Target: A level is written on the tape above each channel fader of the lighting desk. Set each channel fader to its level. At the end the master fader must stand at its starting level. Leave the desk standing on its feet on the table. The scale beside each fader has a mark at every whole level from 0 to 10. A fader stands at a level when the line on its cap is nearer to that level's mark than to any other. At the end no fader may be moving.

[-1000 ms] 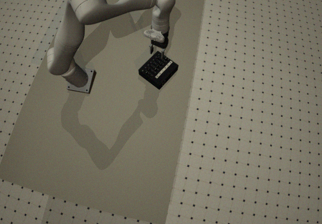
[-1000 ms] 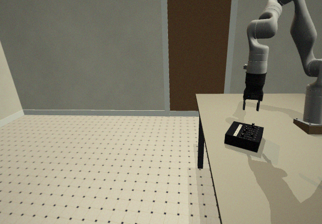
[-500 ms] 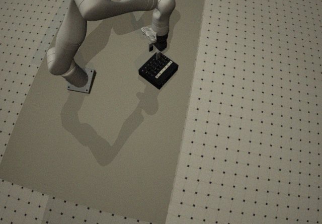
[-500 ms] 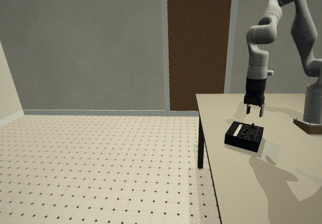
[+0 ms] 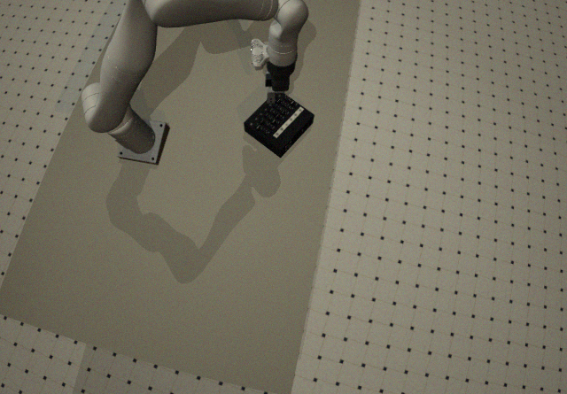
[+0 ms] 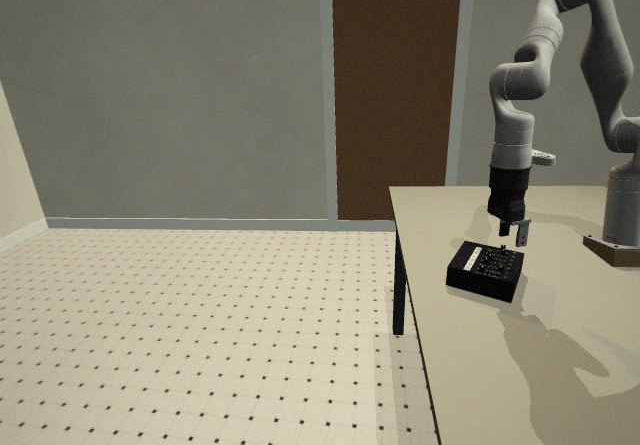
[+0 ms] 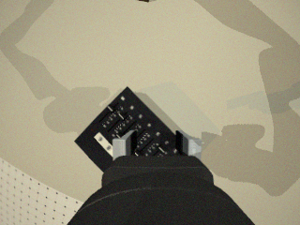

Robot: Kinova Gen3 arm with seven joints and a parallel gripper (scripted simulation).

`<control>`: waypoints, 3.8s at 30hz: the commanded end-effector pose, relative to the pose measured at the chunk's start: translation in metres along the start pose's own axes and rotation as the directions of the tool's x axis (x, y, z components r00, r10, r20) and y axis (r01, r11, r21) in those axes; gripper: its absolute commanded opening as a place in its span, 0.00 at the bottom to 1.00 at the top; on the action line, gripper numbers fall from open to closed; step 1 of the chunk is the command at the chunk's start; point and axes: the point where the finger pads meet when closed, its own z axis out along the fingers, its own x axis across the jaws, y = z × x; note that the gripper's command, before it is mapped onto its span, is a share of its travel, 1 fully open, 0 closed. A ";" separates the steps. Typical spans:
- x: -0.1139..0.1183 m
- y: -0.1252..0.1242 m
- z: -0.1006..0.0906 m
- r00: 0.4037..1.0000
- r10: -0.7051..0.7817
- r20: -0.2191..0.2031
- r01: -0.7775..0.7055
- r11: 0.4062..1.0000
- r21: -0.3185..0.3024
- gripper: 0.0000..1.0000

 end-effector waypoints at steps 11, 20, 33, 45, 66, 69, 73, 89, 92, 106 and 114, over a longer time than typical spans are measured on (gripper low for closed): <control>0.017 0.002 0.014 0.936 0.353 0.009 -0.352 0.936 -0.011 1.00; 0.022 0.006 0.021 0.847 0.531 0.006 -0.531 0.847 -0.022 1.00; 0.026 0.012 0.026 0.725 0.689 -0.001 -0.689 0.724 -0.034 1.00; 0.027 0.013 0.027 0.705 0.709 -0.003 -0.709 0.705 -0.036 1.00; 0.027 0.013 0.027 0.705 0.709 -0.003 -0.709 0.705 -0.036 0.00; 0.027 0.013 0.027 0.705 0.709 -0.003 -0.709 0.705 -0.036 0.00; 0.027 0.013 0.027 0.705 0.709 -0.003 -0.709 0.705 -0.036 0.00; 0.027 0.013 0.027 0.705 0.709 -0.003 -0.709 0.705 -0.036 0.00; 0.027 0.013 0.028 0.705 0.709 -0.003 -0.709 0.705 -0.036 0.00; 0.027 0.013 0.033 0.705 0.709 -0.003 -0.709 0.705 -0.036 0.00; 0.027 0.013 0.039 0.705 0.709 -0.003 -0.709 0.705 -0.036 0.00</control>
